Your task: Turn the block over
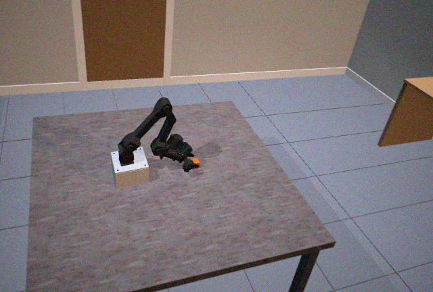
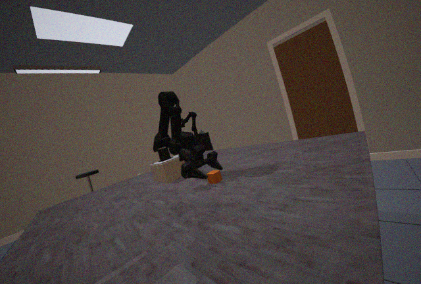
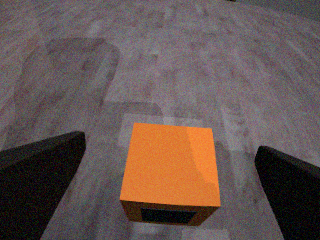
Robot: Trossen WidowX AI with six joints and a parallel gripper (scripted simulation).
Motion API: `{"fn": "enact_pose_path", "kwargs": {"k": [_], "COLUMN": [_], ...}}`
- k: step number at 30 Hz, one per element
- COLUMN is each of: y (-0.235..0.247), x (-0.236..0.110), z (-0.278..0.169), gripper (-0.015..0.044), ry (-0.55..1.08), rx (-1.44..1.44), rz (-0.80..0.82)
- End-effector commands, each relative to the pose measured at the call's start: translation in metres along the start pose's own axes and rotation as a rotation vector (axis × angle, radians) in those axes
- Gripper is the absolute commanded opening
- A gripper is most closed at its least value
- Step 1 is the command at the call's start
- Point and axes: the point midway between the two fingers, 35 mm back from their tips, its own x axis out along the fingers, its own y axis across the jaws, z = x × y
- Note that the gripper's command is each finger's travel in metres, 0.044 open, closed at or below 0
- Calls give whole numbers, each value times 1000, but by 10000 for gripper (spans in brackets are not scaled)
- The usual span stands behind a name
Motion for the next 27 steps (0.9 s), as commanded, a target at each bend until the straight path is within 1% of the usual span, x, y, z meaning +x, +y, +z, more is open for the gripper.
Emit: {"fn": "enact_pose_path", "kwargs": {"k": [1, 20, 24, 27], "y": [-1, -1, 0, 0], "x": [0, 0, 5, 3], "z": [0, 1, 8, 17], "gripper": [440, 440, 440, 440], "ry": [-2, 3, 105, 199], "rx": [-3, -3, 0, 2], "rz": [-4, -4, -3, -2]}}
